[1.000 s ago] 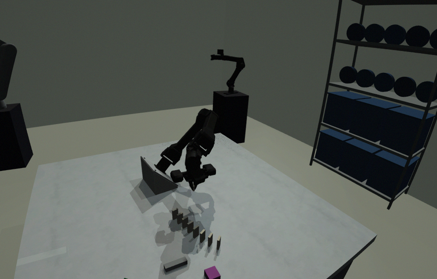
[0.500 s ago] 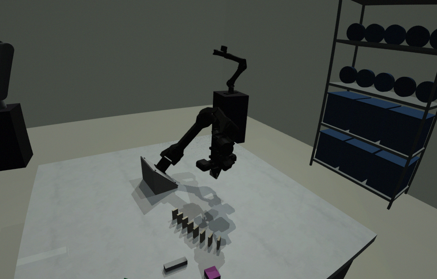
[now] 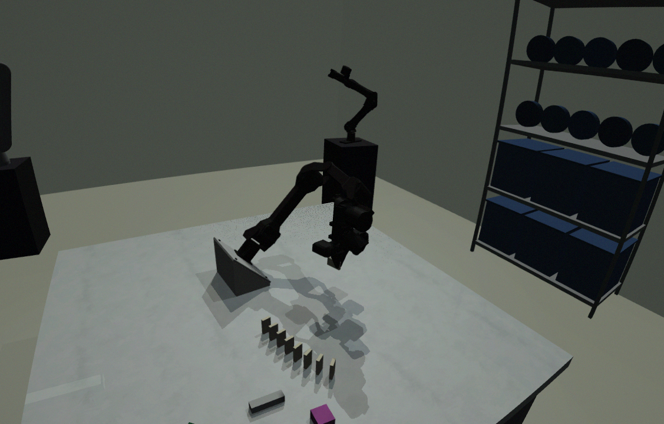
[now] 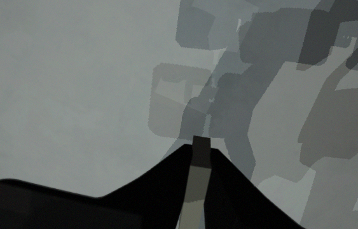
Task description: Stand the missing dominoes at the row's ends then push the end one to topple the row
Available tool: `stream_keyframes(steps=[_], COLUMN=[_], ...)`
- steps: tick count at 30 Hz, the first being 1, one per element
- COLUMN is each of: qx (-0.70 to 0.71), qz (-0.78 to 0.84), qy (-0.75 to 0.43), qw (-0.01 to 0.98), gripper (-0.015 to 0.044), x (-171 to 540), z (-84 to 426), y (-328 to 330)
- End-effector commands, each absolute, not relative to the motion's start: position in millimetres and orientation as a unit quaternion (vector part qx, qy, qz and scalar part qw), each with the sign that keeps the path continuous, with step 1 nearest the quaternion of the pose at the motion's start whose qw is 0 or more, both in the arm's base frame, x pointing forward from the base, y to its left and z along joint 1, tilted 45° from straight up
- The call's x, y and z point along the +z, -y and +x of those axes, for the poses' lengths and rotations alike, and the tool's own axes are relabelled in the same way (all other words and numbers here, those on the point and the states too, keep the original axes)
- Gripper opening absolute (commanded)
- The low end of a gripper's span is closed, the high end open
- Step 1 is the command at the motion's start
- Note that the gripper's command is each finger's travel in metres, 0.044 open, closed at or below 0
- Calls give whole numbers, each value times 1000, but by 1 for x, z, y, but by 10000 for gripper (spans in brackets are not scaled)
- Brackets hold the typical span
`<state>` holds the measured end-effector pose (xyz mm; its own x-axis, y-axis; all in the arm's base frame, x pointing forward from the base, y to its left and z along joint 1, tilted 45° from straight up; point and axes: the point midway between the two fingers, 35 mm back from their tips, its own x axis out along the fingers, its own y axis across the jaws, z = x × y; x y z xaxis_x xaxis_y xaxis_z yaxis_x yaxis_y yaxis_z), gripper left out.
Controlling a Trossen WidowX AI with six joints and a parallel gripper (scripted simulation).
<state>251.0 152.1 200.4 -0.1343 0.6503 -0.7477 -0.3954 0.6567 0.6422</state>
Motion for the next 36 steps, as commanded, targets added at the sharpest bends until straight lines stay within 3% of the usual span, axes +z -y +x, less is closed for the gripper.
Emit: stream_keyframes(steps=[1, 36], qx=[395, 280], qz=[72, -15], qy=[-625, -429], qw=[670, 858], gripper=[20, 20], x=[190, 138], z=[251, 275], y=[-156, -191])
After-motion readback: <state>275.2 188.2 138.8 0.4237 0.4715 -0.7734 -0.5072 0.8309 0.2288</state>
